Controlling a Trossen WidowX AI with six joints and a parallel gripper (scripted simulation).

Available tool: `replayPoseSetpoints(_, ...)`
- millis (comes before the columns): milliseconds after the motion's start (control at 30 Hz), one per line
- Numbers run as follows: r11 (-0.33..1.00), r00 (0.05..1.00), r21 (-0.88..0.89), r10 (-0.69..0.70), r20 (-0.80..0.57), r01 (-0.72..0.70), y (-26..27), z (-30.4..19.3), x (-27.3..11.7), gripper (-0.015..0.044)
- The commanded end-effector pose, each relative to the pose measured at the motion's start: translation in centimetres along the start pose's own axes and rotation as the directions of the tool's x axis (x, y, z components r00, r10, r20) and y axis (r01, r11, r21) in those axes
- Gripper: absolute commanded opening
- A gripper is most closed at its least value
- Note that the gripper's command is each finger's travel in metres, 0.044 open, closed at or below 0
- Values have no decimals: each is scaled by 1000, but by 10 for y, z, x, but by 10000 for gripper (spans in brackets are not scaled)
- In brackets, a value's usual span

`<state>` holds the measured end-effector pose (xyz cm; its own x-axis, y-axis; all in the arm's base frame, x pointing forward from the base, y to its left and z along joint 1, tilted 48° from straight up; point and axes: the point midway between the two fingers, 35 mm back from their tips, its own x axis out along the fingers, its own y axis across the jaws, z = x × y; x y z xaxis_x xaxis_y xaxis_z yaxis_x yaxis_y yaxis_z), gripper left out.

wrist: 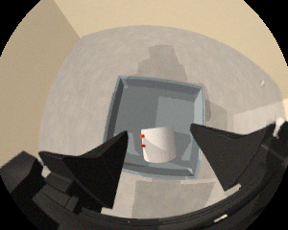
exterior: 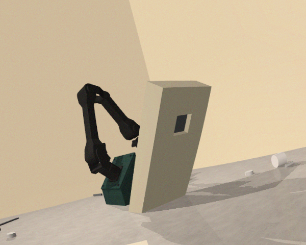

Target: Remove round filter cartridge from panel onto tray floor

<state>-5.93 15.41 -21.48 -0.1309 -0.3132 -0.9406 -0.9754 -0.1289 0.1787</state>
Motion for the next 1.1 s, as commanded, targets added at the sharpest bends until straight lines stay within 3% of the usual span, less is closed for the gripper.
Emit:
replayPoseSetpoints(0,1000,1000,-1,0,3,0,0,1,0,440)
replayPoseSetpoints(233,1000,1000,0,-1,1,1,0,35,-62,440)
replayPoseSetpoints(1067,1000,1000,2,3,11,-3,1,34,-54,440)
